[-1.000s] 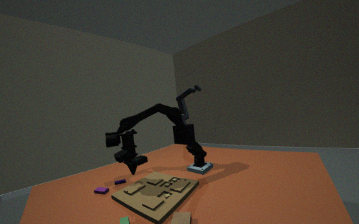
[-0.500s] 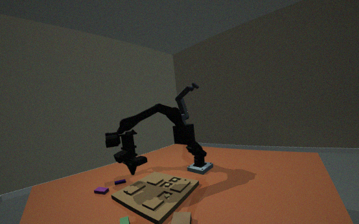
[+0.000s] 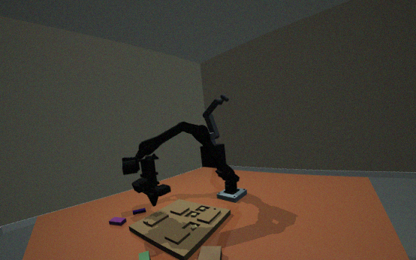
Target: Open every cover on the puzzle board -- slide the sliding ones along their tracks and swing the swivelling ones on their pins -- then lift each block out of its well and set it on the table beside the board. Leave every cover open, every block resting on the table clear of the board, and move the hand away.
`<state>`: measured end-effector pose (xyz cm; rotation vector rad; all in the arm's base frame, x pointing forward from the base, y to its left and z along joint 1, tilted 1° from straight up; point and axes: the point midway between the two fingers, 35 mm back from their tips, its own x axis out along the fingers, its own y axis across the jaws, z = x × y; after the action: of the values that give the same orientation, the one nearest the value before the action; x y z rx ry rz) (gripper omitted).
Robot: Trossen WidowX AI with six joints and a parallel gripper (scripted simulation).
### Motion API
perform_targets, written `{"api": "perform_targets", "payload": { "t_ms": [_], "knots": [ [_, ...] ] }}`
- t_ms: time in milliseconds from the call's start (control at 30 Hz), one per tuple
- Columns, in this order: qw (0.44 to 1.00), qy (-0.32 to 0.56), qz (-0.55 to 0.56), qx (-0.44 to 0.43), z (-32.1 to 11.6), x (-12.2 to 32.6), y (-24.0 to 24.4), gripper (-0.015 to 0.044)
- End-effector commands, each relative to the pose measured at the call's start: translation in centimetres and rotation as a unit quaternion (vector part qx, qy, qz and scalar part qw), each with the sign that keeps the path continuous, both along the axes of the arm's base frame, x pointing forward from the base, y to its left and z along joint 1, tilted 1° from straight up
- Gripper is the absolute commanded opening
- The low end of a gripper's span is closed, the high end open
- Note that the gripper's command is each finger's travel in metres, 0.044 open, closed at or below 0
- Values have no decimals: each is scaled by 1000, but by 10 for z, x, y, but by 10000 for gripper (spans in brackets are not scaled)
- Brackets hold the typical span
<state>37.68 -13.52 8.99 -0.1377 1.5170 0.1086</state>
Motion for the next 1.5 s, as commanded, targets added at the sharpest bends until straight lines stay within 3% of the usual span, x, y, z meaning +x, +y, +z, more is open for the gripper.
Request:
{"api": "perform_targets", "payload": {
  "t_ms": [0, 1467],
  "knots": [
    [1000, 3, 3, 2, -7, -1, 1, 0],
    [1000, 3, 3, 3, -41, -3, 6, 0]
  ]
}}
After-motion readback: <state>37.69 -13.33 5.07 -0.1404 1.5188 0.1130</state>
